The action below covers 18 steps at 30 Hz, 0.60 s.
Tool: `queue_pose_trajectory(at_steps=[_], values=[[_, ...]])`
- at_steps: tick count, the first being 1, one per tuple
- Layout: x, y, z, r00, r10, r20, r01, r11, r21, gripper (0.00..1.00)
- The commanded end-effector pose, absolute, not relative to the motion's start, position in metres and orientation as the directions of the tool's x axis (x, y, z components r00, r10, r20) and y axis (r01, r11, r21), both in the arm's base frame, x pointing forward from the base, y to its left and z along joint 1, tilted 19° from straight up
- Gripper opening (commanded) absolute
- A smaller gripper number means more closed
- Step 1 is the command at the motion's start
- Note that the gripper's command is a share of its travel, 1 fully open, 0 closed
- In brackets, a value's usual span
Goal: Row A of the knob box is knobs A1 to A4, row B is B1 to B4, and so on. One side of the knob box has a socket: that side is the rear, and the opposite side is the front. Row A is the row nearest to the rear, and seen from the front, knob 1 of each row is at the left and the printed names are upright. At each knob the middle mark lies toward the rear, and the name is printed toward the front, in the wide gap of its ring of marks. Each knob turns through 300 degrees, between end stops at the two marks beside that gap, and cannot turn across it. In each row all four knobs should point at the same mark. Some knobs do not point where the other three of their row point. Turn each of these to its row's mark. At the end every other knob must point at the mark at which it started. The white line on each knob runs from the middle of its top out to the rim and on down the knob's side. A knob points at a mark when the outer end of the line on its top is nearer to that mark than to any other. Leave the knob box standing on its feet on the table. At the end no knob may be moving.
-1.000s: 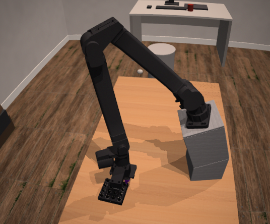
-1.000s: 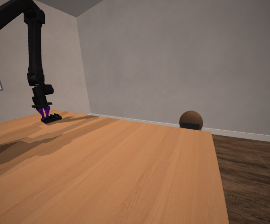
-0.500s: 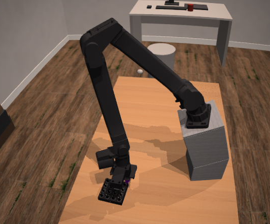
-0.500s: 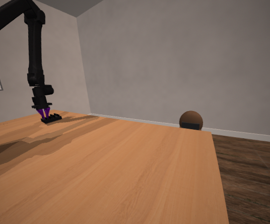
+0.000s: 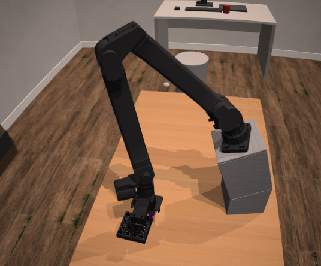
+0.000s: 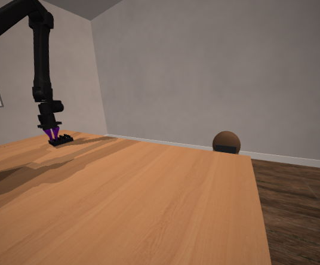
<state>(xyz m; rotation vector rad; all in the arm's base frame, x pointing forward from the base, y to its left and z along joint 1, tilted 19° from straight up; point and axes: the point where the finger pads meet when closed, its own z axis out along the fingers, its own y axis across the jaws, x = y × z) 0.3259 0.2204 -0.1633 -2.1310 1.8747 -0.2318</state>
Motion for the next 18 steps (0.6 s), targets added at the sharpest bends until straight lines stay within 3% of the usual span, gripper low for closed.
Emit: queue_pose_trajectory(at_steps=[1,14,15,18], values=[[0.3273,0.2165,-0.1680,0.140,-0.988,-0.071,-0.942,-0.111,-0.317,0.19],[0.3273,0.2165,-0.1680,0.140,-0.988,-0.071,-0.942,-0.111,-0.317,0.19],[0.3273,0.2165,-0.1680,0.140,-0.988,-0.071,-0.942,-0.111,-0.317,0.08],[0.3259,0.2158,-0.1684,0.140,-0.988,-0.068,-0.943,-0.112,-0.314,0.08]])
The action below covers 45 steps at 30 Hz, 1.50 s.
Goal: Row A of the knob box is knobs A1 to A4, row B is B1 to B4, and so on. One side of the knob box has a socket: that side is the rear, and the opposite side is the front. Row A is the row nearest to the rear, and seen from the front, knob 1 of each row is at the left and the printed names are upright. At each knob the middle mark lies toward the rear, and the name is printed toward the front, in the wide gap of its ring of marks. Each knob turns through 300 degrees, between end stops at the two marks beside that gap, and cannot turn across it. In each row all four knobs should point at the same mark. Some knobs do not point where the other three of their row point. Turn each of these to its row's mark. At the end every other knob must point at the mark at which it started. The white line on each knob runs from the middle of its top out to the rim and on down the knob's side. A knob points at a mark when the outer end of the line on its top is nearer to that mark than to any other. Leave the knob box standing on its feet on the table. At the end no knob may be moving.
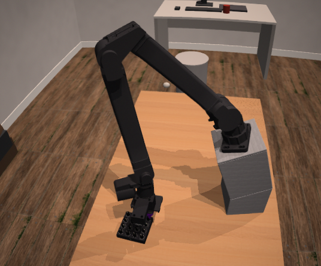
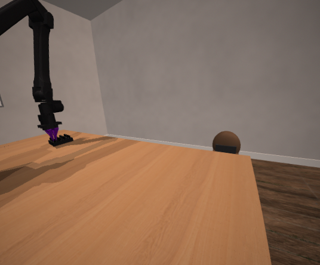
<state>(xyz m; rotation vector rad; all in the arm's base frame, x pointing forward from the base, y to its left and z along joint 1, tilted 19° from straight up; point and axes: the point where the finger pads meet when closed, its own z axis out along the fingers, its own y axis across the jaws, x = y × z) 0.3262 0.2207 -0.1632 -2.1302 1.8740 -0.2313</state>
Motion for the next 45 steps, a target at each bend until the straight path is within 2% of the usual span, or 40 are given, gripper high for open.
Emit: queue_pose_trajectory(at_steps=[1,30,45], values=[[0.3259,0.2158,-0.1684,0.140,-0.988,-0.068,-0.943,-0.112,-0.314,0.08],[0.3258,0.2158,-0.1684,0.139,-0.988,-0.068,-0.943,-0.111,-0.313,0.08],[0.3259,0.2157,-0.1684,0.086,-0.993,-0.086,-0.949,-0.056,-0.309,0.08]])
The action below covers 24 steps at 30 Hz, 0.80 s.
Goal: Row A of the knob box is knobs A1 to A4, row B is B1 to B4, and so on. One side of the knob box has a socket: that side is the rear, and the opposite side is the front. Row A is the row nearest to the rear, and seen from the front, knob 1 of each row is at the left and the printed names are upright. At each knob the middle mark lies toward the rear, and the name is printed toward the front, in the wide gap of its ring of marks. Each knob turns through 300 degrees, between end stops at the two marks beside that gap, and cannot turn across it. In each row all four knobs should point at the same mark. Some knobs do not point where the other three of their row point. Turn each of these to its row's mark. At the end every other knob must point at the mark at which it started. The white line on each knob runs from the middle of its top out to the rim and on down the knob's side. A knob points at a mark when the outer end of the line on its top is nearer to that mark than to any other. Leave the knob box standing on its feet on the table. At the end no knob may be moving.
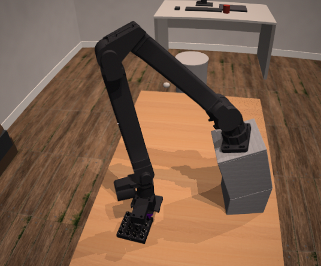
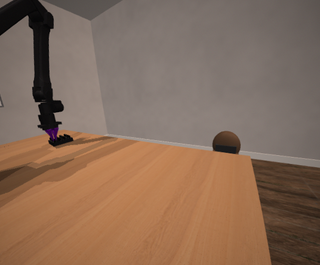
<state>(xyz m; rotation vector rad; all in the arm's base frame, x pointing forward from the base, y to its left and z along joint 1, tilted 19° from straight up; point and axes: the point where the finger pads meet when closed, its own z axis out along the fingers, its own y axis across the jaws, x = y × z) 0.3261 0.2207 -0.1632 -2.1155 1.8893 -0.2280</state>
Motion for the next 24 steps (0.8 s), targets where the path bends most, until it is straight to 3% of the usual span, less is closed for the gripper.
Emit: queue_pose_trajectory(at_steps=[1,12,24], values=[[0.3259,0.2157,-0.1684,0.080,-0.993,-0.088,-0.950,-0.049,-0.309,0.08],[0.3261,0.2157,-0.1683,-0.006,-0.993,-0.115,-0.953,0.040,-0.300,0.08],[0.3268,0.2158,-0.1681,-0.203,-0.964,-0.174,-0.930,0.245,-0.272,0.08]])
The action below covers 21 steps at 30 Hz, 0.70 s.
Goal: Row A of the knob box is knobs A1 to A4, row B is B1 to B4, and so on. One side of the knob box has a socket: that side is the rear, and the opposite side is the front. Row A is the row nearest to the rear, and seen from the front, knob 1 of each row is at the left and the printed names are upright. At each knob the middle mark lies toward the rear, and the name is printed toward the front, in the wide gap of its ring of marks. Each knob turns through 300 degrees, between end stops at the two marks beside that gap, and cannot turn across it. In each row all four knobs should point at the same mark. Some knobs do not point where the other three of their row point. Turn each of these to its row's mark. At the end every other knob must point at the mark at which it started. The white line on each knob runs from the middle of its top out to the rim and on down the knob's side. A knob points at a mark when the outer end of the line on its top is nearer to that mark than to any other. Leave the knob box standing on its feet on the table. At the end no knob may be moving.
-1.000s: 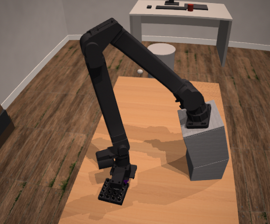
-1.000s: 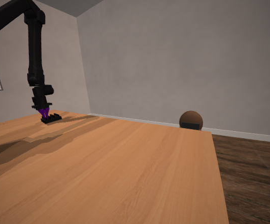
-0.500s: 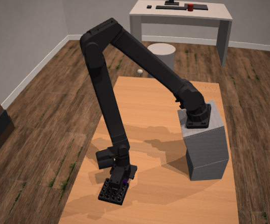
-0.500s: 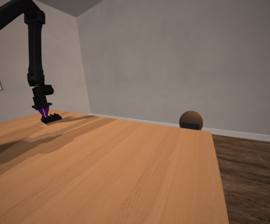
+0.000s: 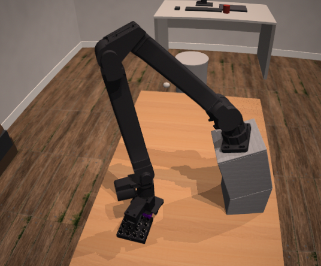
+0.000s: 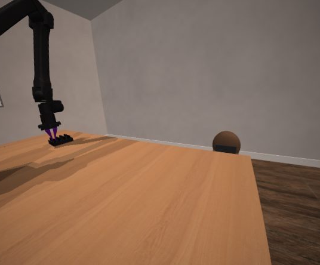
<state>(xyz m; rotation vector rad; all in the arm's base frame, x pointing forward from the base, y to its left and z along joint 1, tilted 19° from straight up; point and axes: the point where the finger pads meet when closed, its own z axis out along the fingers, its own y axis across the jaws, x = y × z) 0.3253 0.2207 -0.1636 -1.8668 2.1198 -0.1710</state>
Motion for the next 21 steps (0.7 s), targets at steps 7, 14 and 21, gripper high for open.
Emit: queue_pose_trajectory(at_steps=[7,14,21], values=[[0.3274,0.2158,-0.1679,-0.307,-0.930,-0.203,-0.901,0.352,-0.253,0.08],[0.3284,0.2163,-0.1676,-0.459,-0.854,-0.246,-0.833,0.509,-0.215,0.08],[0.3290,0.2166,-0.1674,-0.555,-0.787,-0.271,-0.772,0.608,-0.185,0.08]])
